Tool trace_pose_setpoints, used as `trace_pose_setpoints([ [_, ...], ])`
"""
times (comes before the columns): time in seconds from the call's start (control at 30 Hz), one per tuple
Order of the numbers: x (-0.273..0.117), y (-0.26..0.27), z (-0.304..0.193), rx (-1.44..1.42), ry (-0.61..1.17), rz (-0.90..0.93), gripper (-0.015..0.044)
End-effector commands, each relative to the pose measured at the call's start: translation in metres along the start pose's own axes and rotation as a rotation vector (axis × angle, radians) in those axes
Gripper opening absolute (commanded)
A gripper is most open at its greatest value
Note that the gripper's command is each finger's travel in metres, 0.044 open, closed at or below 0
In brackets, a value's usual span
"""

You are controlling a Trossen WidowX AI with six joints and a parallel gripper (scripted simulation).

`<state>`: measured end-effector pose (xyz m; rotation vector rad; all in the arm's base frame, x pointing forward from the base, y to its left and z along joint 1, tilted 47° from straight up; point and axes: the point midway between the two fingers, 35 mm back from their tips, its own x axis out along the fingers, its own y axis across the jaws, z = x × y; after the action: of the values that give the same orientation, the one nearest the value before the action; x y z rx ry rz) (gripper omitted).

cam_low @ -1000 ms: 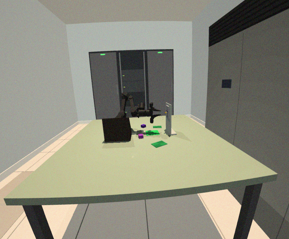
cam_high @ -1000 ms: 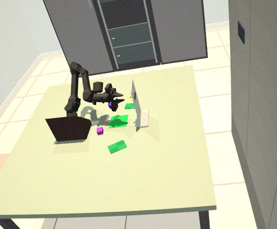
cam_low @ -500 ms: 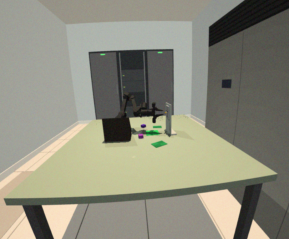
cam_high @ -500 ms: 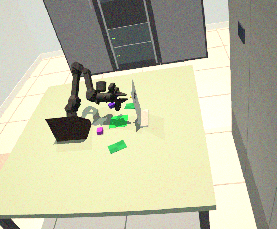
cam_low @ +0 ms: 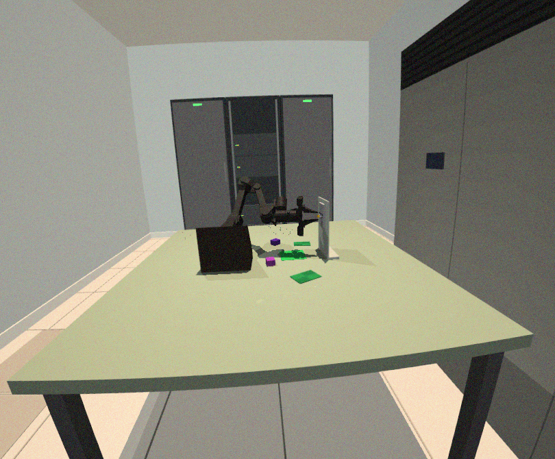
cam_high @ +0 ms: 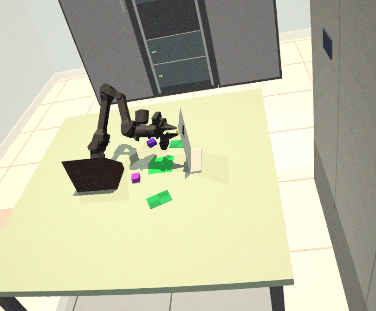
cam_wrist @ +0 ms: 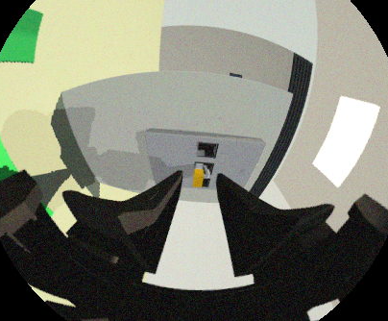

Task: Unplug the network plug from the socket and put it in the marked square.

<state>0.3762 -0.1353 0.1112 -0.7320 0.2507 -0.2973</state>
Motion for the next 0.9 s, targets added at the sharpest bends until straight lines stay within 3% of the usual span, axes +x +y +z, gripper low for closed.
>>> trace_pose_setpoints([
  [0.0, 0.0067, -0.0003, 0.0008, 0.005, 0.004, -0.003, 0.0156],
  [0.7, 0.0069, -0.0003, 0.0008, 0.005, 0.004, -0.003, 0.0003],
  [0.87, 0.0066, -0.0003, 0.0007, 0.005, 0.004, -0.003, 0.0],
])
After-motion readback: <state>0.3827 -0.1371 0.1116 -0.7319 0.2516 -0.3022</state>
